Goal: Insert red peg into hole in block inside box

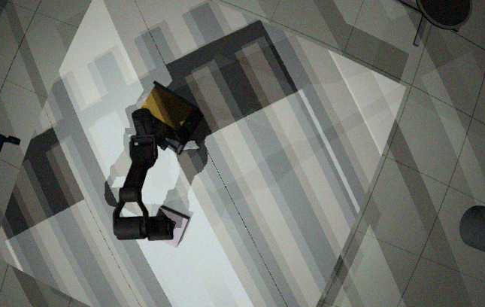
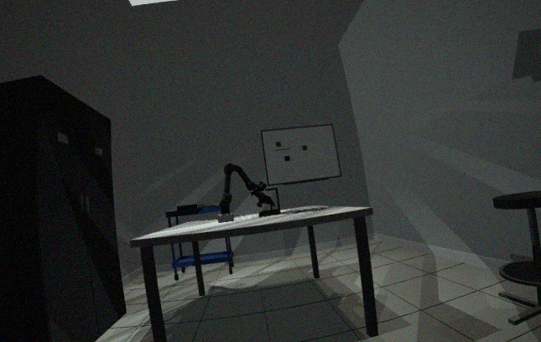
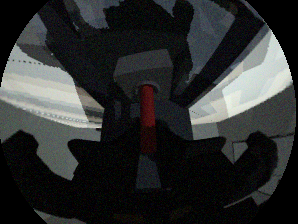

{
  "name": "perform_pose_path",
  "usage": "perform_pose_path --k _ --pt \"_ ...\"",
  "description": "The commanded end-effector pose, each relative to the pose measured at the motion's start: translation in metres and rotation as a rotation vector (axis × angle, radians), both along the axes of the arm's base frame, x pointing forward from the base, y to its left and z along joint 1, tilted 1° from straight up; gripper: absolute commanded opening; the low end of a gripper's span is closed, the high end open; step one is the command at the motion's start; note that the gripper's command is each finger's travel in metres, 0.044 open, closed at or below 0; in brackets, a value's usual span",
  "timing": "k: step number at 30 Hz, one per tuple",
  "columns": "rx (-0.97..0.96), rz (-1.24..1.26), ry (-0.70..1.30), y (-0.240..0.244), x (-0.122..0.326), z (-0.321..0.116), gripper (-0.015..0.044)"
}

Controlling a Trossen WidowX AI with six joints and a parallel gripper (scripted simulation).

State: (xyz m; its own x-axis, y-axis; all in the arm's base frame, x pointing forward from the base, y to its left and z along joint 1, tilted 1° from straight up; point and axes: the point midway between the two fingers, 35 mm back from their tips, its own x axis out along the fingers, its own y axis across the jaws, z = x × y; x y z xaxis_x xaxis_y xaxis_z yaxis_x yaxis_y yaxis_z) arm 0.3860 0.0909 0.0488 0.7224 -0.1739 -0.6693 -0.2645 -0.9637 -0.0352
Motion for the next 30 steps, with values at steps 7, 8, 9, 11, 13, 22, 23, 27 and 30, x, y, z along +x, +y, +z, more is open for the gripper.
perform_pose_path --k 7,8,9,11,13,22,23,27,30 --pt "-0.004 0.005 0.019 0.0 -0.002 -0.01 0.0" --pt "-0.001 0.0 0.002 0.0 0.0 -0.004 0.0026" --pt "-0.001 0.0 0.002 0.0 0.0 -0.004 0.0053" --pt "-0.001 0.0 0.002 0.0 0.0 -0.004 0.0105" --pt "-0.001 0.0 0.002 0.0 0.0 -0.004 0.0157" --pt "-0.001 0.001 0.009 0.004 -0.012 -0.004 0.022" --pt "-0.001 0.002 0.01 0.005 -0.016 -0.004 0.022" --pt "-0.002 0.004 0.017 0.008 -0.03 -0.005 0.022" --pt "-0.003 0.005 0.021 0.01 -0.039 -0.007 0.022"
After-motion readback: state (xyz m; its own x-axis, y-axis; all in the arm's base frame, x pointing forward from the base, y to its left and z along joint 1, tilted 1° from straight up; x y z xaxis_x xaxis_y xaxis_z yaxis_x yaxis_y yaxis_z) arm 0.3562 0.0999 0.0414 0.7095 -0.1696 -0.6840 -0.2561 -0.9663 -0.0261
